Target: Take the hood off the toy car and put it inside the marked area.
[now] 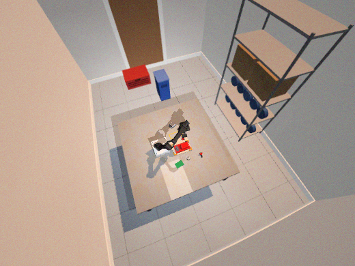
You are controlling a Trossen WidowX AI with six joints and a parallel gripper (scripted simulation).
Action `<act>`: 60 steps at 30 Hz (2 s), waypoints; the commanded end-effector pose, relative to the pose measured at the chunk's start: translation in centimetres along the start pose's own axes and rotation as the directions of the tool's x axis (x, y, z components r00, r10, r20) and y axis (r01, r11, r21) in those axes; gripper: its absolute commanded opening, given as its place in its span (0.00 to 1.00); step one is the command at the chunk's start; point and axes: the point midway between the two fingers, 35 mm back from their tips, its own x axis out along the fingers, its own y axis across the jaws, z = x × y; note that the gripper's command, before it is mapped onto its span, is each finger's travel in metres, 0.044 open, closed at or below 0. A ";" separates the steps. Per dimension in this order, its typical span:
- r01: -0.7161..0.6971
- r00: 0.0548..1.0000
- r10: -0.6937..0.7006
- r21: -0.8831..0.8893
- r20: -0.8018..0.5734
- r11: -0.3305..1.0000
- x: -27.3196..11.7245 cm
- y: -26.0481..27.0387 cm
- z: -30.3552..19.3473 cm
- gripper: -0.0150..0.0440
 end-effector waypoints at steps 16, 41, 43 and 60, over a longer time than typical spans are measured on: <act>0.224 0.928 -0.291 -0.277 -0.232 0.934 9.1 -12.6 -2.4 1.00; 0.224 0.928 -0.291 -0.277 -0.232 0.935 10.2 -13.0 -2.7 1.00; 0.224 0.928 -0.291 -0.277 -0.232 0.935 10.3 -13.0 -2.7 1.00; 0.224 0.928 -0.291 -0.277 -0.232 0.934 11.2 -13.3 -3.0 1.00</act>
